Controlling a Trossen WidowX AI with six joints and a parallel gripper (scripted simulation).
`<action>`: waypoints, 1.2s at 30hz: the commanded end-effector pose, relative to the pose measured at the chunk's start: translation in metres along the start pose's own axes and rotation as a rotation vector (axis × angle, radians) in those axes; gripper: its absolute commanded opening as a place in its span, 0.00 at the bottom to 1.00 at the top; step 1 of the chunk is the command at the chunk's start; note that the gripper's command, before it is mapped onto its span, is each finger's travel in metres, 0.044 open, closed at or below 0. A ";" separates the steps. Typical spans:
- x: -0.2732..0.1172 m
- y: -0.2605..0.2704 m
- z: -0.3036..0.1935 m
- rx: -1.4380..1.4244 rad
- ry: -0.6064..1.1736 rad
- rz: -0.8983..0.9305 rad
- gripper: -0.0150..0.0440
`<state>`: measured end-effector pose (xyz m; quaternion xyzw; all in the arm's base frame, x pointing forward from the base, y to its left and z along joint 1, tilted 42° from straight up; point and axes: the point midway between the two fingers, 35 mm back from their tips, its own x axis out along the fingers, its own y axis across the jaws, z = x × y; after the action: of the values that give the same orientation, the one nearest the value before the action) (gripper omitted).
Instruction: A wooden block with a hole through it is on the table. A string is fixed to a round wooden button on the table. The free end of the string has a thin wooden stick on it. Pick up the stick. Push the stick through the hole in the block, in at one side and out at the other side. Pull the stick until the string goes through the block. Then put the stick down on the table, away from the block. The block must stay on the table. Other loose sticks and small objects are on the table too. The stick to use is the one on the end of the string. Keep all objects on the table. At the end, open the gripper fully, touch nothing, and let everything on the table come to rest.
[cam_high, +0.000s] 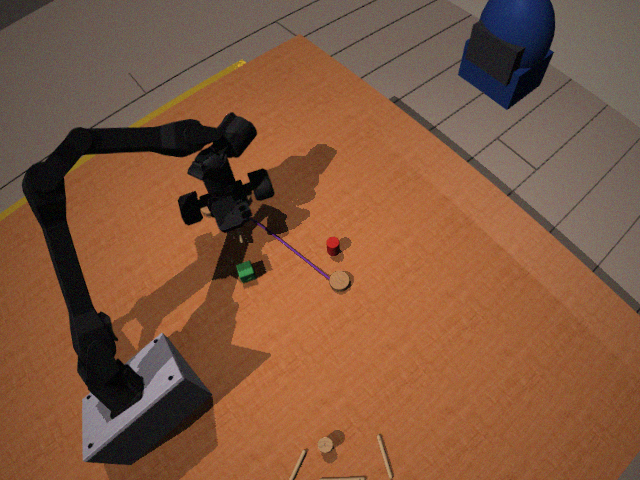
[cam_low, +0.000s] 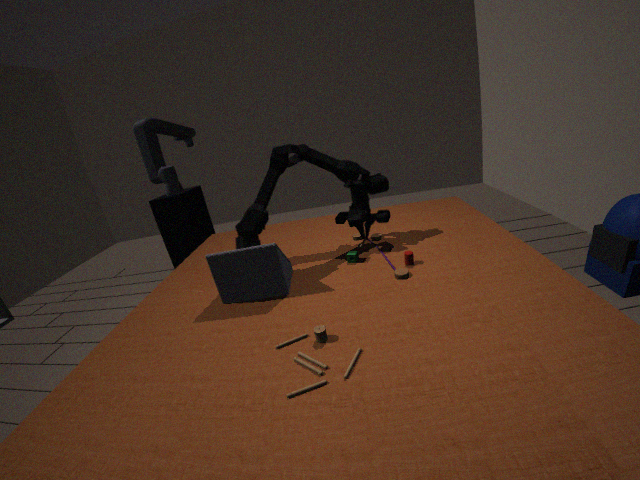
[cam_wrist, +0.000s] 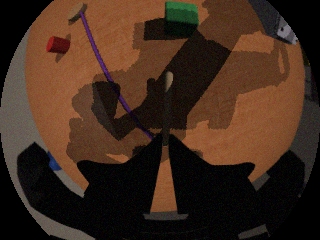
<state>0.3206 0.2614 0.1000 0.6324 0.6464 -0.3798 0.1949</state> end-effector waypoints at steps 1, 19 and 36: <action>0.001 -0.004 0.001 -0.001 -0.001 0.006 0.25; 0.007 -0.010 0.015 -0.001 -0.002 0.005 0.25; 0.007 -0.010 0.037 0.000 -0.003 0.005 0.25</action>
<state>0.3030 0.2420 0.0743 0.6334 0.6430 -0.3831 0.1968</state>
